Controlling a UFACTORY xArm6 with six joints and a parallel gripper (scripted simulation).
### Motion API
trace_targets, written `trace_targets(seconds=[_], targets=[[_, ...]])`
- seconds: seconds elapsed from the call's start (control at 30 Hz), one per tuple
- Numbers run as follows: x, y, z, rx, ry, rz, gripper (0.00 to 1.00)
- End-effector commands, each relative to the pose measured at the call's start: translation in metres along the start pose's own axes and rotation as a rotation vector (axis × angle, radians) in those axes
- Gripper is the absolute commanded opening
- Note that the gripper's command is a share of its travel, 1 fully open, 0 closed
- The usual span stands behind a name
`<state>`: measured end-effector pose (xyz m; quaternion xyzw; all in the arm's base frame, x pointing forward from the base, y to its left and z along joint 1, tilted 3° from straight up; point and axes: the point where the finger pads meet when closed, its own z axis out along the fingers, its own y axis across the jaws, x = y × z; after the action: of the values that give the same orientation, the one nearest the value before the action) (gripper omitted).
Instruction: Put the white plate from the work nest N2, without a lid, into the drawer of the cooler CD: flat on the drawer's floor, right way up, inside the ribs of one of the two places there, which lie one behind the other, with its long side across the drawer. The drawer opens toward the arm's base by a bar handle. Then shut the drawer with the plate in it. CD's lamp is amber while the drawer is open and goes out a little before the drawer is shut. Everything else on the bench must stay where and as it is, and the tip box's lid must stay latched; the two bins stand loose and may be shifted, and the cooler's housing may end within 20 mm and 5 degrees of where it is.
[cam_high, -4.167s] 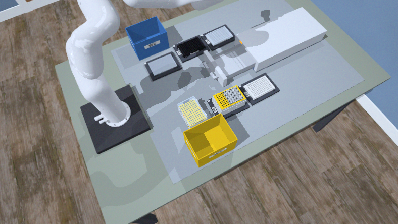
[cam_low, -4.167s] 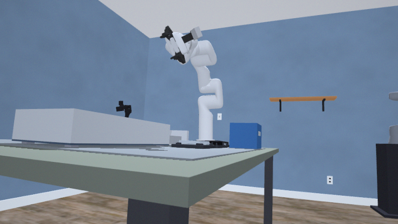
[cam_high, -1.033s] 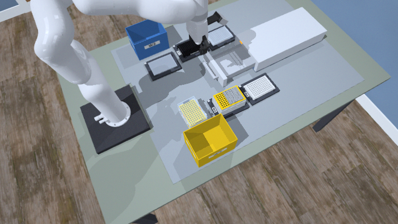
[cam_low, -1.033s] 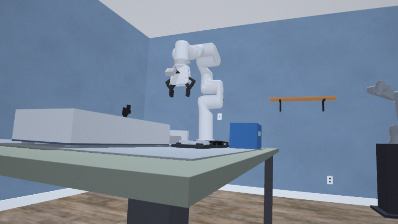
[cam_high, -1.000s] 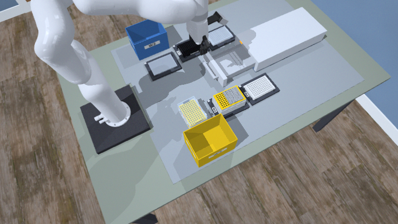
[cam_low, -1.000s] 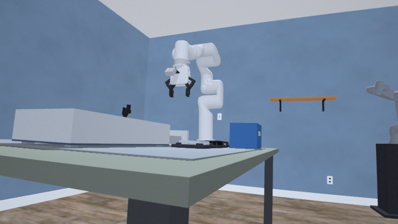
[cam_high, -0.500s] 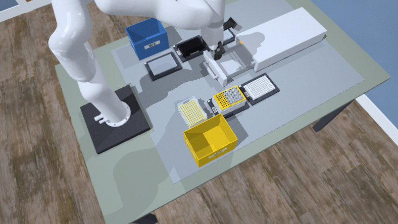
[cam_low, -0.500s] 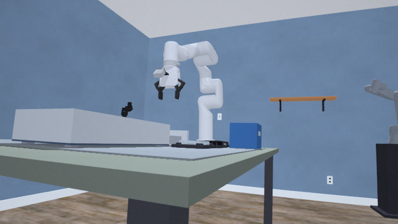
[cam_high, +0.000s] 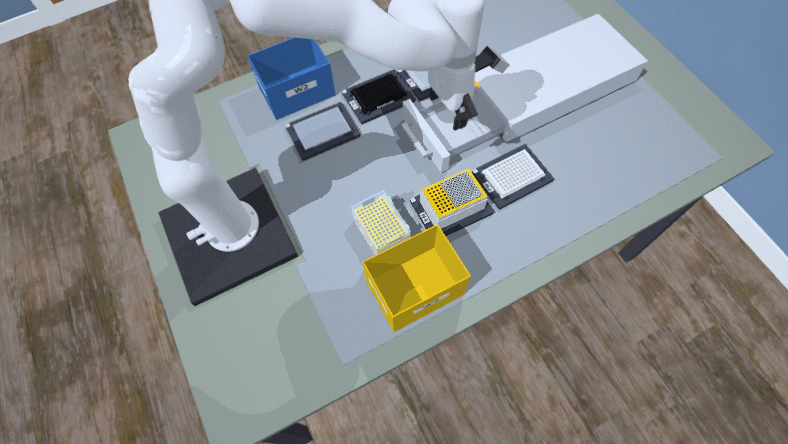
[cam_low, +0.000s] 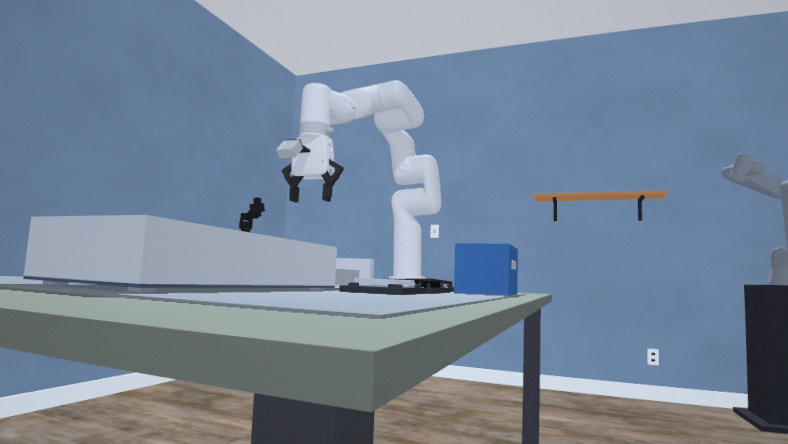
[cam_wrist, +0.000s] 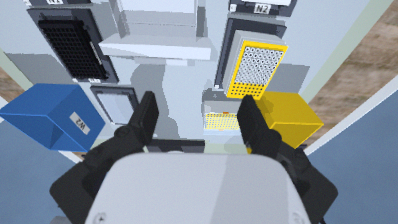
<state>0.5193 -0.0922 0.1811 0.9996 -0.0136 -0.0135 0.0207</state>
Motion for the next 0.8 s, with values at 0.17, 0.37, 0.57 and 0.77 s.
trace_targets(seconds=[0.17, 0.37, 0.57, 0.77], targets=[[0.033, 0.027, 0.011, 0.000, 0.003, 0.000, 1.00], [0.048, 0.039, 0.017, 0.000, 0.004, 0.000, 1.00], [0.070, 0.058, 0.026, -0.001, 0.004, 0.000, 1.00], [0.091, 0.076, 0.036, -0.001, 0.004, 0.000, 1.00]])
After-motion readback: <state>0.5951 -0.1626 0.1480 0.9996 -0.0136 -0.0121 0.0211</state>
